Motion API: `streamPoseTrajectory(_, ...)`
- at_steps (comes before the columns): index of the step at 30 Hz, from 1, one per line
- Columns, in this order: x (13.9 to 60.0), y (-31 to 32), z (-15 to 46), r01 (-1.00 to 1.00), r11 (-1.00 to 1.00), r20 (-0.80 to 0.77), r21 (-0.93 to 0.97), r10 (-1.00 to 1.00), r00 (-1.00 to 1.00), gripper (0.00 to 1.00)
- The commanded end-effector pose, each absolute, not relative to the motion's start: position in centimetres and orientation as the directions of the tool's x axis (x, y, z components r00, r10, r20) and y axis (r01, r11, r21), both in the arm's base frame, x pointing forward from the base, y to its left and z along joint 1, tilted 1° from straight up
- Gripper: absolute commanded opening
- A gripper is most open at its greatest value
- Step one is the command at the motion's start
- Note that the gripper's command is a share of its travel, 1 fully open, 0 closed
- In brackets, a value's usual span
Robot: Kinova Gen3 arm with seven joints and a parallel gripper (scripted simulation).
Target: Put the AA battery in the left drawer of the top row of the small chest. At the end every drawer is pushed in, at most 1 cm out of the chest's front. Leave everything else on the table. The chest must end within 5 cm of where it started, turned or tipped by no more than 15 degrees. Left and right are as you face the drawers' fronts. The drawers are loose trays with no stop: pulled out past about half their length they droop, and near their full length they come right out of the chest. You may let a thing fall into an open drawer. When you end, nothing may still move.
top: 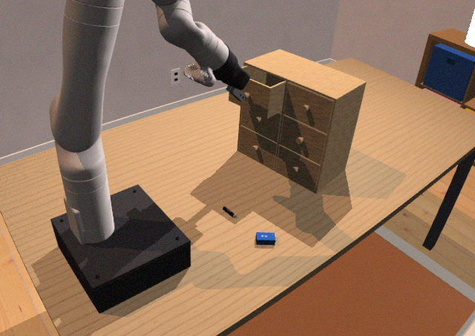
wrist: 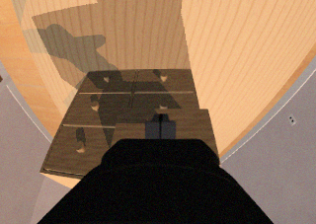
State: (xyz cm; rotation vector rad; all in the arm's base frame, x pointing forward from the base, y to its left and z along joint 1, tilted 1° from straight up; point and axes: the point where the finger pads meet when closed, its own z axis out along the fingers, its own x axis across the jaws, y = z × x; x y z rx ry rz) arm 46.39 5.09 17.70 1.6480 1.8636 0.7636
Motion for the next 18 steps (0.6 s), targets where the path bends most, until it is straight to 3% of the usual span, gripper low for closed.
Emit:
streamPoseTrajectory(1, 47.0, 5.4, 17.5, 0.697, 0.094, -0.018, 0.71, 0.993, -0.116, 0.0)
streamPoseTrajectory(18, 49.8, 5.7, 17.4, 0.698, 0.094, -0.018, 0.71, 0.993, -0.116, 0.0)
